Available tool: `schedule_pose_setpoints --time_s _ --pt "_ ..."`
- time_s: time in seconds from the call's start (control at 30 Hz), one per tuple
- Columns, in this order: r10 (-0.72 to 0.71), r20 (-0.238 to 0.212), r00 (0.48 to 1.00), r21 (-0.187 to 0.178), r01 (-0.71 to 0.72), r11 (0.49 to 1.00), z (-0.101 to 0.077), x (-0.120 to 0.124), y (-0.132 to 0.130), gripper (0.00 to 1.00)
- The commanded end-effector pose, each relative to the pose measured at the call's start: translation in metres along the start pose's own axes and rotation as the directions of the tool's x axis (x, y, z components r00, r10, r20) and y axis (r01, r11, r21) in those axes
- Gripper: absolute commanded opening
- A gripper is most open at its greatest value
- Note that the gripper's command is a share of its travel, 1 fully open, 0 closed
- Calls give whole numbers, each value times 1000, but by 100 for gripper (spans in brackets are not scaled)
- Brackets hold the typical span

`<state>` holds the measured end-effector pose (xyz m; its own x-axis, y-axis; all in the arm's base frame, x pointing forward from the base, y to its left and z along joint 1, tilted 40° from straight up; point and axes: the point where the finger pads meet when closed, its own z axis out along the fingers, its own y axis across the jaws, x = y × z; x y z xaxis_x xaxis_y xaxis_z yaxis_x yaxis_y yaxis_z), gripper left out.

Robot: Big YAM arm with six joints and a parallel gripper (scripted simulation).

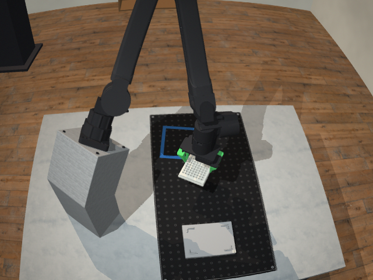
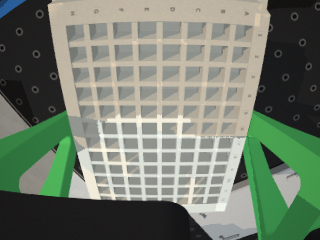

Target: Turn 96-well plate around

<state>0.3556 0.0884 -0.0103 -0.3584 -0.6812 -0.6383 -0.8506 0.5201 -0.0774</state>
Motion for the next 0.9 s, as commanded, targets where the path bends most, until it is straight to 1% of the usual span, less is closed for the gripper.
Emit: schedule_pose_setpoints --time_s 0.0,0.1,0.23,0.3,0.33,0.8,0.87 --pt "-21 1 1000 14 21 1000 -1 11 -11 0" --pt "-23 2 1000 17 23 1000 -2 18 -19 0" --pt "-18 -2 1000 11 18 1000 -2 30 -25 0" --pt "-18 -2 1000 11 18 1000 -2 30 -25 0" --pt "-12 -6 1000 3 12 1000 -2 36 -22 0" --pt "-12 -4 1000 6 12 1000 -5 74 -51 0" --pt "-12 -4 1000 6 12 1000 -5 74 -51 0"
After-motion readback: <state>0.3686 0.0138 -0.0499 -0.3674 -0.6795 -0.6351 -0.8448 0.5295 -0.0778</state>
